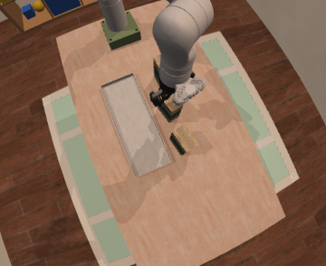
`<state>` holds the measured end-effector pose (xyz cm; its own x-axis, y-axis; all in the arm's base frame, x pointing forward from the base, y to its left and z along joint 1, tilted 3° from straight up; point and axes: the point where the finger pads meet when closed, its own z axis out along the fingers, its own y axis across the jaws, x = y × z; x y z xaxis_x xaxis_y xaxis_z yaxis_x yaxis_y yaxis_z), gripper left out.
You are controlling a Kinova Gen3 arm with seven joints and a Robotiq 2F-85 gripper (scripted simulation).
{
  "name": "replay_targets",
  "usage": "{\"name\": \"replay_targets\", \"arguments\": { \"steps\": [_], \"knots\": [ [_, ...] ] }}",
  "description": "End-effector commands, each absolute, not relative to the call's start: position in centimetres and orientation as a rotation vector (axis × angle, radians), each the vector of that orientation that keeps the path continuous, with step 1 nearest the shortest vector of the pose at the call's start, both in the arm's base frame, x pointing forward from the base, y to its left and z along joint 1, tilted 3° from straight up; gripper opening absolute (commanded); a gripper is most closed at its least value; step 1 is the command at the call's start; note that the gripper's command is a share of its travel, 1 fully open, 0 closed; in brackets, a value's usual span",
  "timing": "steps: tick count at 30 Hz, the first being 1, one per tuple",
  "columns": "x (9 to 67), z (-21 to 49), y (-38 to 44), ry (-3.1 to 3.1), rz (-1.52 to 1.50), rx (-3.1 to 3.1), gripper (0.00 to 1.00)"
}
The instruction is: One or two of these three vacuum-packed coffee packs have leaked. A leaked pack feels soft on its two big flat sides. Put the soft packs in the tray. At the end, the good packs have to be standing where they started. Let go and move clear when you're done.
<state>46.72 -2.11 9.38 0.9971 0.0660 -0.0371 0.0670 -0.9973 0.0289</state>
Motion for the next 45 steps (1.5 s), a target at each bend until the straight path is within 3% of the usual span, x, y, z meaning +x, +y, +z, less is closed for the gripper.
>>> {"name": "replay_targets", "arguments": {
  "steps": [1,45],
  "knots": [
    [46.8,9.5,-2.1,0.104,-0.053,3.109,0.81],
    [46.7,5.6,-2.2,0.104,-0.053,3.109,0.81]
  ]
}}
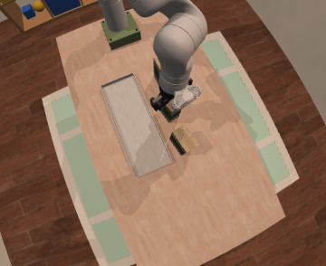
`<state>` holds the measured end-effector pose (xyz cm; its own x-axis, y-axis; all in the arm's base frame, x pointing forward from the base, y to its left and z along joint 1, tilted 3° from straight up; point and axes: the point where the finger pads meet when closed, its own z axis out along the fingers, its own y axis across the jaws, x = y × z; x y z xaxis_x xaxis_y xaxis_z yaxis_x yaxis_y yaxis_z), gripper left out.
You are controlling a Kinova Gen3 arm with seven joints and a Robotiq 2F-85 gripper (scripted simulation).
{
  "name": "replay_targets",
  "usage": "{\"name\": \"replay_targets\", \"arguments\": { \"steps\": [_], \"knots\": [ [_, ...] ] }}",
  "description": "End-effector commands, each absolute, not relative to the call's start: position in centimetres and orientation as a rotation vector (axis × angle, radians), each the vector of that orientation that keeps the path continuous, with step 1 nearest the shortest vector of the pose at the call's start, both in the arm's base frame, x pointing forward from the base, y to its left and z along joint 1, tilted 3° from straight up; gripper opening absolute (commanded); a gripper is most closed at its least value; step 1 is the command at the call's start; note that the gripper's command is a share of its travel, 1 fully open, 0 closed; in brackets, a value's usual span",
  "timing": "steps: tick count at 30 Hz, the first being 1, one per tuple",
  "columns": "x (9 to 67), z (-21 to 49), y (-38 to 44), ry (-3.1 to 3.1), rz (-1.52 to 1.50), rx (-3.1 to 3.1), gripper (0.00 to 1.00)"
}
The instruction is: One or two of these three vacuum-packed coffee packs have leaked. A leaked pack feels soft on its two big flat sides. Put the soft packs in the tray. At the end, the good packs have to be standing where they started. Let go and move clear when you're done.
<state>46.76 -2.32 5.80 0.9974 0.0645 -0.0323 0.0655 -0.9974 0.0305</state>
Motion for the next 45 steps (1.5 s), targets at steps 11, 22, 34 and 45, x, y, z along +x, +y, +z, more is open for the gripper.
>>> {"name": "replay_targets", "arguments": {
  "steps": [11,22,34,45],
  "knots": [
    [46.69,5.56,-2.23,0.104,-0.053,3.109,0.81],
    [46.69,5.56,-2.23,0.104,-0.053,3.109,0.81],
    [46.69,5.56,-2.23,0.104,-0.053,3.109,0.81],
    [46.69,5.56,-2.23,0.104,-0.053,3.109,0.23]
  ]
}}
